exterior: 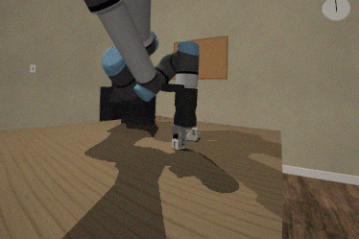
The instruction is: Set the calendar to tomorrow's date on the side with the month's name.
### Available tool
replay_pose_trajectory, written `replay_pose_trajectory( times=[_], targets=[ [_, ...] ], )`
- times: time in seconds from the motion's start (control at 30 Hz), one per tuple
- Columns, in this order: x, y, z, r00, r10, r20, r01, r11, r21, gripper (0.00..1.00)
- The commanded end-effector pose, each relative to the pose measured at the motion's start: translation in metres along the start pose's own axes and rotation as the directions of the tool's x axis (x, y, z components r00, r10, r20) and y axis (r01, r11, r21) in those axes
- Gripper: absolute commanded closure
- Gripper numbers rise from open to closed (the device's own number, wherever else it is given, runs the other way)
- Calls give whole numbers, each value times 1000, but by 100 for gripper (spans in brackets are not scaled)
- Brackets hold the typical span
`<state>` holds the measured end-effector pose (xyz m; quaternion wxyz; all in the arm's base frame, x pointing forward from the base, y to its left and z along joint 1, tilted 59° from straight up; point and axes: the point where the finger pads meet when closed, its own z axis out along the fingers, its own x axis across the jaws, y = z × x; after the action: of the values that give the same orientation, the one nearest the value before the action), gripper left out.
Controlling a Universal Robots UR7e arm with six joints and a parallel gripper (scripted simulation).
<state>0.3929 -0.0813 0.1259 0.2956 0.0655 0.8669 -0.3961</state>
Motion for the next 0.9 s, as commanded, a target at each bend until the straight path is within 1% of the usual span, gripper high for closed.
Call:
replay_pose_trajectory(
  times=[0.0,0.03,0.17,0.2,0.27,0.3,0.37,0.4,0.87],
  targets=[
    [0,0,0,1000,0,1,0,1000,0,37],
    [0,0,0,1000,0,1,0,1000,0,31],
    [0,0,0,1000,0,1,0,1000,0,31],
    [0,0,0,1000,0,1,0,1000,0,25],
    [0,0,0,1000,0,1,0,1000,0,25],
    [0,0,0,1000,0,1,0,1000,0,19],
    [0,0,0,1000,0,1,0,1000,0,19],
    [0,0,0,1000,0,1,0,1000,0,13],
    [0,0,-1,1000,0,1,0,1000,0,13]
  ],
)
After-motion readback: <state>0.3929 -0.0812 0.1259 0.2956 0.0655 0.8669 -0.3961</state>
